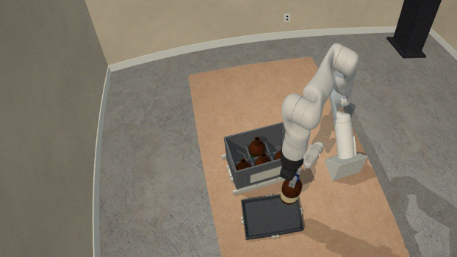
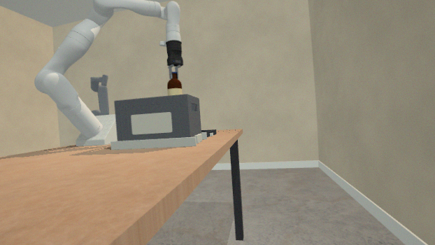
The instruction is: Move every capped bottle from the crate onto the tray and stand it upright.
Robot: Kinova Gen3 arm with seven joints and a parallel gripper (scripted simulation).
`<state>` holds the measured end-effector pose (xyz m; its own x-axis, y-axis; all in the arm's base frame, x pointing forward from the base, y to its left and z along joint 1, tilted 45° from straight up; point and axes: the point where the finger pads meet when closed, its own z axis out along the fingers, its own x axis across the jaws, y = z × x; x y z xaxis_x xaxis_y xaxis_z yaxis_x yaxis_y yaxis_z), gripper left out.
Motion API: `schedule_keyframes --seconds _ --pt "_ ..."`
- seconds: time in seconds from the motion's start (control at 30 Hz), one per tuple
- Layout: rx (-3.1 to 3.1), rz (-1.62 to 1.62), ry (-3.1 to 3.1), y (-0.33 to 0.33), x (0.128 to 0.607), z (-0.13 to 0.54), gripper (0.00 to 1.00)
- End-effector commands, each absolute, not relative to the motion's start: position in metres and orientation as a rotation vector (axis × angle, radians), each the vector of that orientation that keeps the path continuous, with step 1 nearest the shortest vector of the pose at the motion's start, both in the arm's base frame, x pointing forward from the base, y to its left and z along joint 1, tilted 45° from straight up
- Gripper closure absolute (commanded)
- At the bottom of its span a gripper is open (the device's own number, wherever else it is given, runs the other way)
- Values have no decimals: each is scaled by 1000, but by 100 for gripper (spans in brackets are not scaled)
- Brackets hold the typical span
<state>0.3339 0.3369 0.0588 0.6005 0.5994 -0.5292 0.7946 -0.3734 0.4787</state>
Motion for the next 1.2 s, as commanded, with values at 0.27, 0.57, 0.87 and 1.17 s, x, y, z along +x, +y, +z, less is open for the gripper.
schedule_keyframes --seconds 0.27,0.57,0.87,1.17 --pt "2113 -350 1093 324 335 43 100" --pt "2110 -345 1094 317 337 38 100" --pt "2114 -351 1092 305 336 24 100" --pt "2110 -346 1095 299 338 19 100"
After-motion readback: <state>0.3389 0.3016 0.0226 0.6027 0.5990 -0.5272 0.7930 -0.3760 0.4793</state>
